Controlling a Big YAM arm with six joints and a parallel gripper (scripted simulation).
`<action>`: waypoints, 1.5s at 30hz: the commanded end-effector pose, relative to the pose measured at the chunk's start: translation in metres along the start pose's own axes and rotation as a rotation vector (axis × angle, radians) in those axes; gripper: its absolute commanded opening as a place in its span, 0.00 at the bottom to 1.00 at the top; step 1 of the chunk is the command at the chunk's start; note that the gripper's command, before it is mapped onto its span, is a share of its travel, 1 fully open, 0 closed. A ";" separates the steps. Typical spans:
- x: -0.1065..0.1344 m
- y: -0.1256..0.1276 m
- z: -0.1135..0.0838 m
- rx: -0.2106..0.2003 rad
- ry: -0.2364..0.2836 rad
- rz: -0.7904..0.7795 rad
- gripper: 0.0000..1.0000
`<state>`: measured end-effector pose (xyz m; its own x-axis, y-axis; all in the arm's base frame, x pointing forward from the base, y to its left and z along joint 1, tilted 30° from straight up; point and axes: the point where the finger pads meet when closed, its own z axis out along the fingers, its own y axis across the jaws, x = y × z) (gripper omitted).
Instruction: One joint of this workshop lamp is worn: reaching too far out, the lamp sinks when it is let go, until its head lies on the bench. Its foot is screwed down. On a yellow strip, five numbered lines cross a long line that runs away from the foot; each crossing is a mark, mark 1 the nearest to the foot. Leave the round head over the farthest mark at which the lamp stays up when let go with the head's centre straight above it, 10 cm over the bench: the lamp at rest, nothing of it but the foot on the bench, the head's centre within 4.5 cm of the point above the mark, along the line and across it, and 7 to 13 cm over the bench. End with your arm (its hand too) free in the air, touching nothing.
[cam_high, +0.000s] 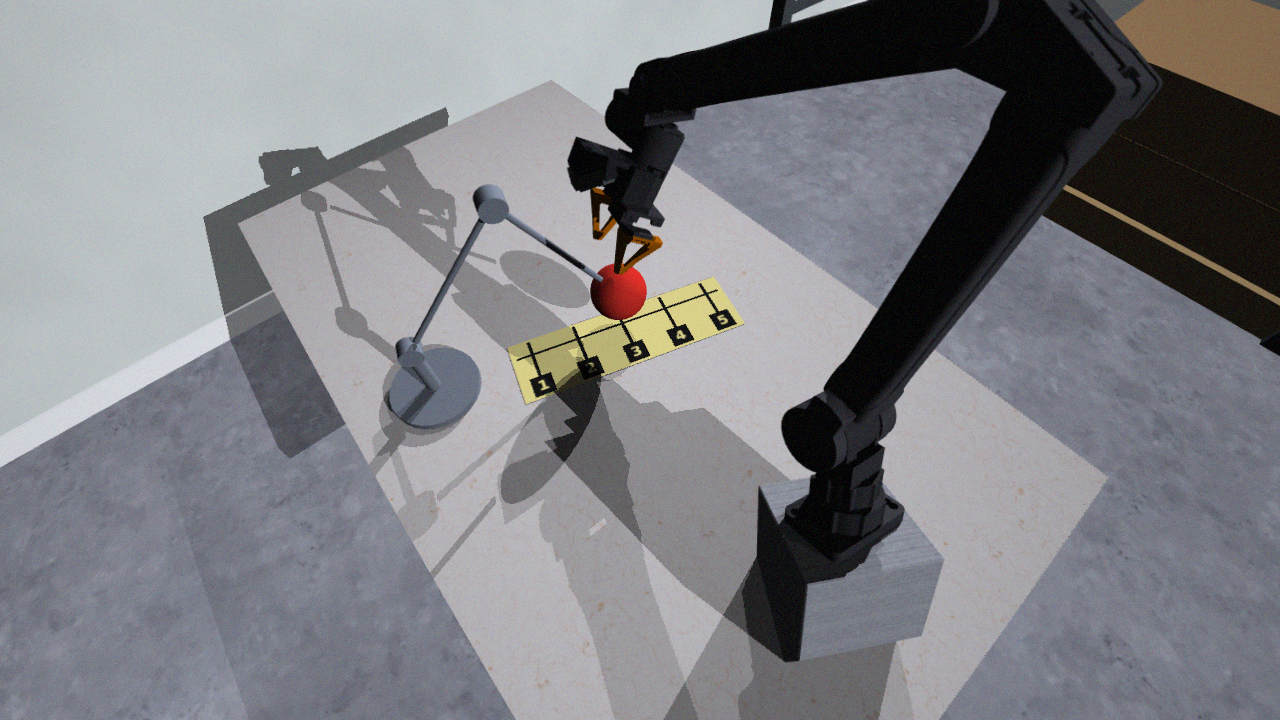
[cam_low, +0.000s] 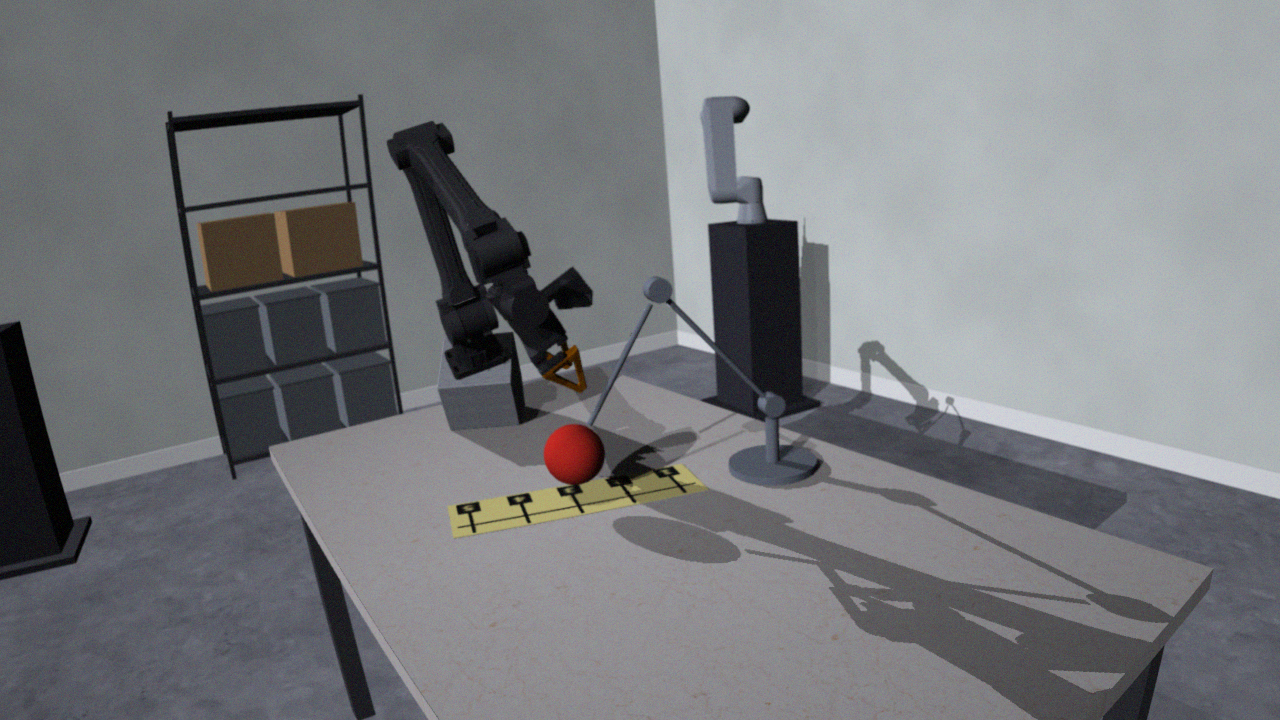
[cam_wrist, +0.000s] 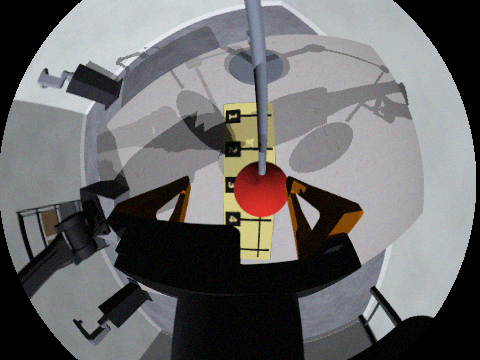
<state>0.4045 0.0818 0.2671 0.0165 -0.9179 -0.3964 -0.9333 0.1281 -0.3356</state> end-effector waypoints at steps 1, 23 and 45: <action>-0.007 -0.013 -0.035 0.052 -0.010 -0.029 1.00; -0.003 -0.008 -0.078 -0.033 0.009 0.023 1.00; -0.004 0.002 -0.079 -0.063 0.017 0.044 1.00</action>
